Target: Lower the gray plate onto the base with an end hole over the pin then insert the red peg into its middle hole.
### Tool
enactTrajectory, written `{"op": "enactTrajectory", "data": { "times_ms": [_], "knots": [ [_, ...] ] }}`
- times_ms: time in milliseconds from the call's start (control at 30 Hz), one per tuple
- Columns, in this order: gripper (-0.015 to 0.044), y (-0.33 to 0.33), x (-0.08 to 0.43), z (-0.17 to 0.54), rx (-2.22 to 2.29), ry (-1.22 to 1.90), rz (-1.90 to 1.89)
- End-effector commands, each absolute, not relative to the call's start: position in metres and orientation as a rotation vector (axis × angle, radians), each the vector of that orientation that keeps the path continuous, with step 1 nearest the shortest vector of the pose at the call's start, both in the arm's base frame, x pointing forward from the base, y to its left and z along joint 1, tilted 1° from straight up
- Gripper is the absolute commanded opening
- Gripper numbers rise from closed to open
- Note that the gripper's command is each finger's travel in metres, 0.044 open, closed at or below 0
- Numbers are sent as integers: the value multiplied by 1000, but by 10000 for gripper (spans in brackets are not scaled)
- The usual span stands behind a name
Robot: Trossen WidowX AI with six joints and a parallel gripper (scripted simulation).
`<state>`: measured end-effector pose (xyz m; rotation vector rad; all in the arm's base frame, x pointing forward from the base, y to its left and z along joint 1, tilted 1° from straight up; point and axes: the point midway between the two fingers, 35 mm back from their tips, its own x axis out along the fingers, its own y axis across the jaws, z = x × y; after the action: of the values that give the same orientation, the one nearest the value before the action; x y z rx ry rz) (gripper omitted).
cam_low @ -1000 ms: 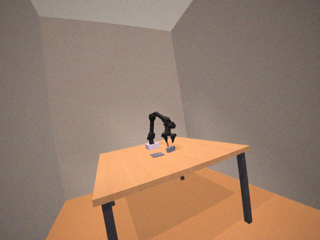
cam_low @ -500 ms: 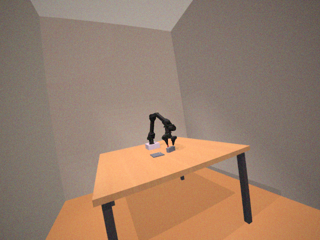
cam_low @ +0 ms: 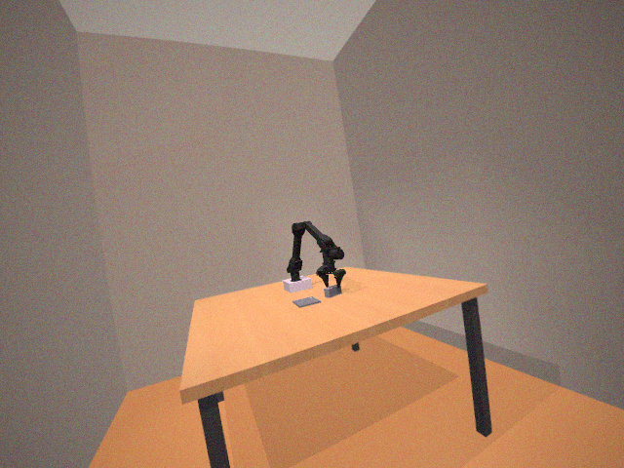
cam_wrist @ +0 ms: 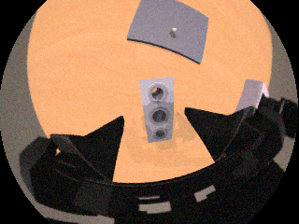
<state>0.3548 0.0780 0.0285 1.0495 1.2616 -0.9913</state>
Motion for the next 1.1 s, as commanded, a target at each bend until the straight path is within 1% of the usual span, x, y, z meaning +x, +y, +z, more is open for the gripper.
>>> {"op": "enactTrajectory", "data": {
  "times_ms": [0, 633, 967, 1067],
  "knots": [
    [440, 78, 352, 18, 1042, 1273, -997],
    [440, 77, 352, -10, 1042, 1273, -998],
    [177, 77, 352, -10, 1042, 1273, -998],
    [157, 77, 352, -10, 1042, 1273, -998]
  ]
}}
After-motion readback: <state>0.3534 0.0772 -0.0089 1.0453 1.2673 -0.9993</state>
